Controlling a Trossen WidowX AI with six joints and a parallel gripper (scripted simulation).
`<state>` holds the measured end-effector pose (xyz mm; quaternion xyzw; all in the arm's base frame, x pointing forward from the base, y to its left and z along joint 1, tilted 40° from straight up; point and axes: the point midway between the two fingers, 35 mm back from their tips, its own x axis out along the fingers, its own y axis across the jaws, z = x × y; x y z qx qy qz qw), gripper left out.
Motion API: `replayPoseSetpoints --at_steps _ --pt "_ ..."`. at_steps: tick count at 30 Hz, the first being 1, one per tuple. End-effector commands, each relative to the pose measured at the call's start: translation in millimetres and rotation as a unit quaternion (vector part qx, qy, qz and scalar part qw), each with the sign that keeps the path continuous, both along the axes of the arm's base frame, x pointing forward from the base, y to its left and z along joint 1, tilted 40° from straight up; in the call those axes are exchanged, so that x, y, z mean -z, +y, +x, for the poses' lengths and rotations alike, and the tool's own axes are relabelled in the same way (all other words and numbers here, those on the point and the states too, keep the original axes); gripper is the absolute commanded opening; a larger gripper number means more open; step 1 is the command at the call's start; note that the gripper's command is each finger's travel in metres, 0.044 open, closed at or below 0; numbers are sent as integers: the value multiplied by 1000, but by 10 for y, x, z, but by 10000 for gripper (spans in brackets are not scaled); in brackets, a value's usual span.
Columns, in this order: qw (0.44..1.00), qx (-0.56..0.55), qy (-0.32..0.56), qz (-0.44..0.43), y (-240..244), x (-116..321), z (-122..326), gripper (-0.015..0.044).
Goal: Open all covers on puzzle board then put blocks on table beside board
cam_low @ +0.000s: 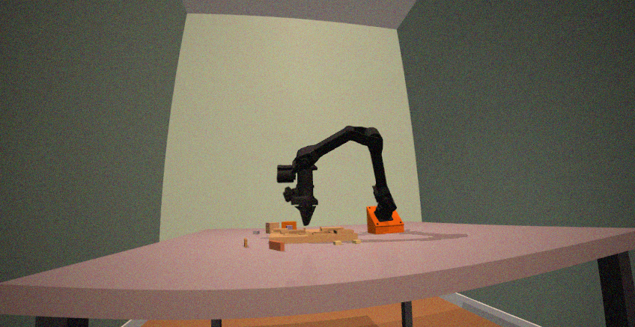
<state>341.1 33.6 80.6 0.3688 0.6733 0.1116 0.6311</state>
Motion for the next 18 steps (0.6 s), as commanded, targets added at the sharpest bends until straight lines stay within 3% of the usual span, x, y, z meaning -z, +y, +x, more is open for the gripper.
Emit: replayPoseSetpoints --at_steps 1,18 --pt "999 27 22 3 3 4 2 144" --pt "987 123 102 12 9 11 5 144"
